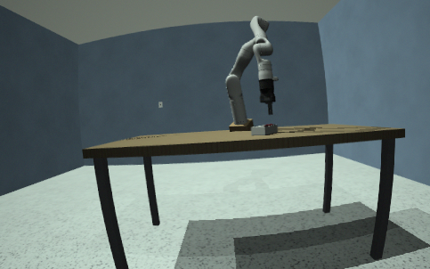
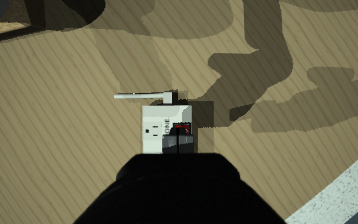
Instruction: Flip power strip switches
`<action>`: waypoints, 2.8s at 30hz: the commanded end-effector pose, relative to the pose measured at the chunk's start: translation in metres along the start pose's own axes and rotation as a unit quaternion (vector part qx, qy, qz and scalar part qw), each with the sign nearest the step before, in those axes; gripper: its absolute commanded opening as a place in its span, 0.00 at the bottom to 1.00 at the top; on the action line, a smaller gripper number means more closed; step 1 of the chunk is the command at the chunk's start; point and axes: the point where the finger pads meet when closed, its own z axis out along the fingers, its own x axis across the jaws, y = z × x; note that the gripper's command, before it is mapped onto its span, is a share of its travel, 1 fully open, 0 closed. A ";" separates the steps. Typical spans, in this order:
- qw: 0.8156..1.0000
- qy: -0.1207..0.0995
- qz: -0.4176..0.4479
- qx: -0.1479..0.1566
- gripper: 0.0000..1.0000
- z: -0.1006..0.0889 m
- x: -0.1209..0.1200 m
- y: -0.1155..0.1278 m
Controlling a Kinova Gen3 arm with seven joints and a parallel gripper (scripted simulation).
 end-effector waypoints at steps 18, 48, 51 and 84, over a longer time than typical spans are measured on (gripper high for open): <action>1.000 0.000 0.000 0.000 0.00 0.009 0.000 0.000; 1.000 0.000 0.000 0.000 0.00 0.040 0.000 0.000; 1.000 0.000 0.000 0.000 0.00 0.042 0.000 0.000; 1.000 0.000 0.000 0.000 0.00 0.043 0.000 0.000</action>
